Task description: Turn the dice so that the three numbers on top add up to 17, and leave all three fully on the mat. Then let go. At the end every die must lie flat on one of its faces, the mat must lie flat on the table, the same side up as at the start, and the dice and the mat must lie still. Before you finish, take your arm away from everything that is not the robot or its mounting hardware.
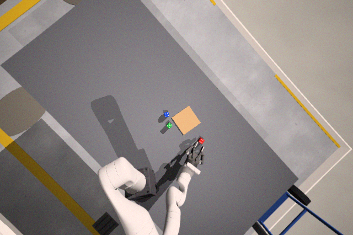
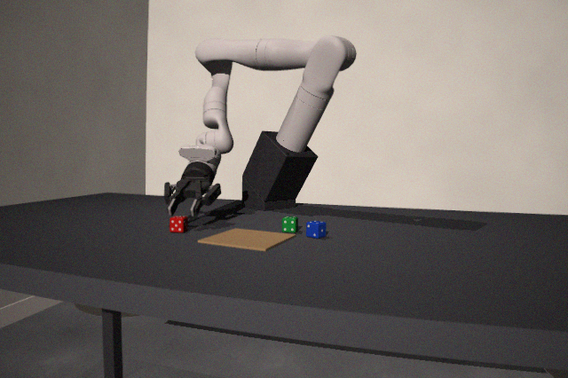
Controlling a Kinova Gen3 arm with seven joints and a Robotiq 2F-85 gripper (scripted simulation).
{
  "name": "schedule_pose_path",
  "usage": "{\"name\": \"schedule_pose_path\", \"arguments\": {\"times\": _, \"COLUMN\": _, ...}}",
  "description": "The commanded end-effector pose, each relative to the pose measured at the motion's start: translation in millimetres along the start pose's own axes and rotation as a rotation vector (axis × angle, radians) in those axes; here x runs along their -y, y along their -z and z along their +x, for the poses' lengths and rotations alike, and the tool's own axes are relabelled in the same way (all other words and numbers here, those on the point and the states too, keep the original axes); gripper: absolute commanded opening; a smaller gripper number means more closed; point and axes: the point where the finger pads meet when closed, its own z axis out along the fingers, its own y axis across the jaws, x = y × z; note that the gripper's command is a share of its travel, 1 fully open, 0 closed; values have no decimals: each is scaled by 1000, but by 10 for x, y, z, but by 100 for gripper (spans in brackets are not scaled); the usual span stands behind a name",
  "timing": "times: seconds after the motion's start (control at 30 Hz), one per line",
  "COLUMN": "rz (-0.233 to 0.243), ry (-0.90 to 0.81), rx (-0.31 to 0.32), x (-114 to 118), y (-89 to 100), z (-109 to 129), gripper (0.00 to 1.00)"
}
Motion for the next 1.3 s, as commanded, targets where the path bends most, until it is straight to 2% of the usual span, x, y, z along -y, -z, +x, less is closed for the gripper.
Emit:
{"name": "schedule_pose_path", "arguments": {"times": 0.0, "rz": -1, "ry": 7, "rx": 14, "x": -34, "y": -6, "z": 4, "gripper": 46}}
{"name": "schedule_pose_path", "arguments": {"times": 0.13, "rz": -3, "ry": 12, "rx": 53, "x": -110, "y": -32, "z": -17, "gripper": 46}}
{"name": "schedule_pose_path", "arguments": {"times": 0.3, "rz": -9, "ry": 21, "rx": 132, "x": -255, "y": -76, "z": -46, "gripper": 46}}
{"name": "schedule_pose_path", "arguments": {"times": 0.37, "rz": -9, "ry": 21, "rx": 132, "x": -255, "y": -76, "z": -46, "gripper": 46}}
{"name": "schedule_pose_path", "arguments": {"times": 0.4, "rz": -11, "ry": 23, "rx": 151, "x": -290, "y": -86, "z": -50, "gripper": 46}}
{"name": "schedule_pose_path", "arguments": {"times": 0.63, "rz": -24, "ry": 33, "rx": 312, "x": -545, "y": -146, "z": -38, "gripper": 46}}
{"name": "schedule_pose_path", "arguments": {"times": 0.87, "rz": -37, "ry": 32, "rx": 497, "x": -727, "y": -181, "z": 89, "gripper": 46}}
{"name": "schedule_pose_path", "arguments": {"times": 0.93, "rz": -37, "ry": 32, "rx": 497, "x": -727, "y": -181, "z": 89, "gripper": 46}}
{"name": "schedule_pose_path", "arguments": {"times": 1.1, "rz": -41, "ry": 25, "rx": 631, "x": -744, "y": -183, "z": 252, "gripper": 46}}
{"name": "schedule_pose_path", "arguments": {"times": 1.27, "rz": -39, "ry": 17, "rx": 755, "x": -654, "y": -166, "z": 448, "gripper": 46}}
